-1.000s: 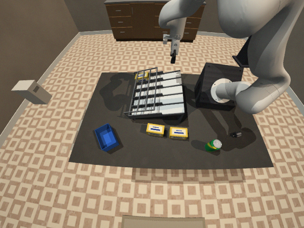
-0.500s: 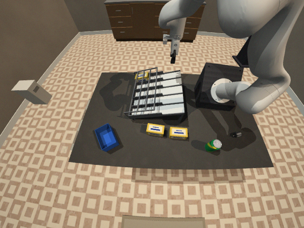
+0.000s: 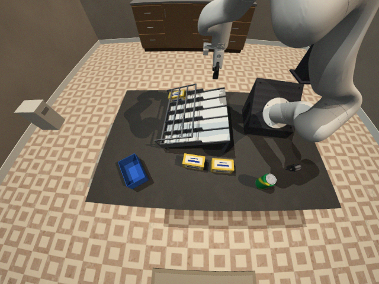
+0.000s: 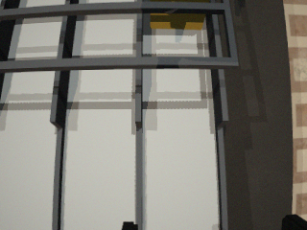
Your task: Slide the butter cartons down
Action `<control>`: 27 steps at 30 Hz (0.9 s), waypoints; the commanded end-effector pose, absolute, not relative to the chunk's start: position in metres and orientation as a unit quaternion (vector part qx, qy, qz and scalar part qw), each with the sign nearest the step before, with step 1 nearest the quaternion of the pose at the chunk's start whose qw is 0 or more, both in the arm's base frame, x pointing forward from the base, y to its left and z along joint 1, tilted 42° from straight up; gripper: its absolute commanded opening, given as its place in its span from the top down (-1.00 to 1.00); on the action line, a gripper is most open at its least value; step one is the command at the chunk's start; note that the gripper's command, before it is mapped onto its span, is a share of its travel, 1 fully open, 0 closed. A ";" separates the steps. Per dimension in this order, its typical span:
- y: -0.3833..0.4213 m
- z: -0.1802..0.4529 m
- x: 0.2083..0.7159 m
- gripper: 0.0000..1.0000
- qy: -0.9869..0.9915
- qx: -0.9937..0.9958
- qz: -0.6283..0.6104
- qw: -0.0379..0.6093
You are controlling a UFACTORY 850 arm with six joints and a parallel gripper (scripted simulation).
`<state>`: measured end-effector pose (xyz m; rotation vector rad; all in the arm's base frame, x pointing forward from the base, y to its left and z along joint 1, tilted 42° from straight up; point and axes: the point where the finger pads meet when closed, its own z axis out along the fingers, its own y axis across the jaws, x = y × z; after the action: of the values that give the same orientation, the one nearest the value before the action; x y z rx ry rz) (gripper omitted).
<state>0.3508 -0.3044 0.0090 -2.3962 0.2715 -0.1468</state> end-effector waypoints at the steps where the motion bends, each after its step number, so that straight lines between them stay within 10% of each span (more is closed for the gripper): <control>1: -0.305 0.009 0.351 -0.80 0.105 -0.927 -0.057 0.354; 27: -0.080 0.206 0.355 -0.80 0.103 -0.926 -0.055 0.359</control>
<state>0.3524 -0.1197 0.1667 -2.3824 0.2611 -0.1403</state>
